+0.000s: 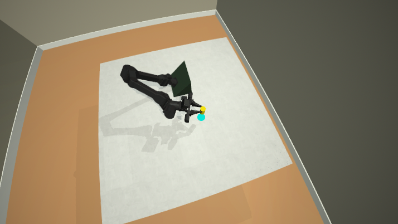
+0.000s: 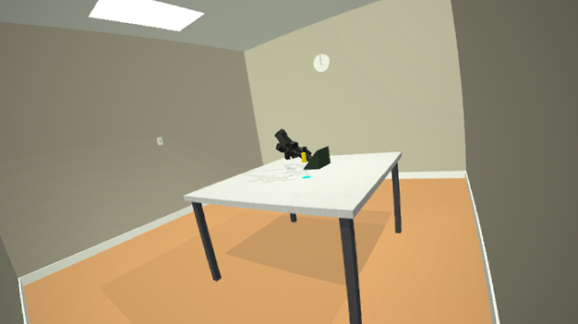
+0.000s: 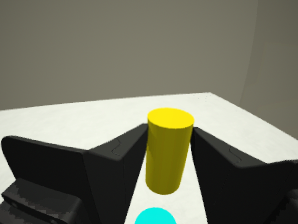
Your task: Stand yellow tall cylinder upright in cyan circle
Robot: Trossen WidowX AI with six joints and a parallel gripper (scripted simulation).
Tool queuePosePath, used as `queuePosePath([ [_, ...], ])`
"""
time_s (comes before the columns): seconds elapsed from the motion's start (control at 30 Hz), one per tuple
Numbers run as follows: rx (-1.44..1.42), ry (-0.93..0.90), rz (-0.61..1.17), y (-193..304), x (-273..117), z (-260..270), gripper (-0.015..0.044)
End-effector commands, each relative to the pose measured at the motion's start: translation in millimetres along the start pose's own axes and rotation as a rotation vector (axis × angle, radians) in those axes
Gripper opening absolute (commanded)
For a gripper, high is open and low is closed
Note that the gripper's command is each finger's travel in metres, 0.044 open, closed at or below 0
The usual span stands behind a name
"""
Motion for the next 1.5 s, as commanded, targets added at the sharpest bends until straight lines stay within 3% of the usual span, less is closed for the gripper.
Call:
queuePosePath([
  [0.0,-0.004,-0.001,-0.003,0.4,-0.8,0.7,0.0105],
  [0.17,-0.004,-0.001,-0.002,4.0,-0.1,0.0,0.0105],
  [0.7,-0.005,-0.001,0.002,89.7,6.8,-5.1,0.0105],
  [1.4,-0.006,0.008,0.006,107.8,6.8,-6.1,0.0105],
  [1.47,-0.006,0.008,0.006,107.8,6.8,-6.1,0.0157],
])
Point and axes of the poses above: the point midway between the two fingers, 35 mm back from their tips, its own x axis out along the fingers, its own z axis across the jaws, y = z × x, the point moved 6 cm from there along -x, back along the fingers, and after that the axes turned 4 degrees about x, right-handed, at the moved point
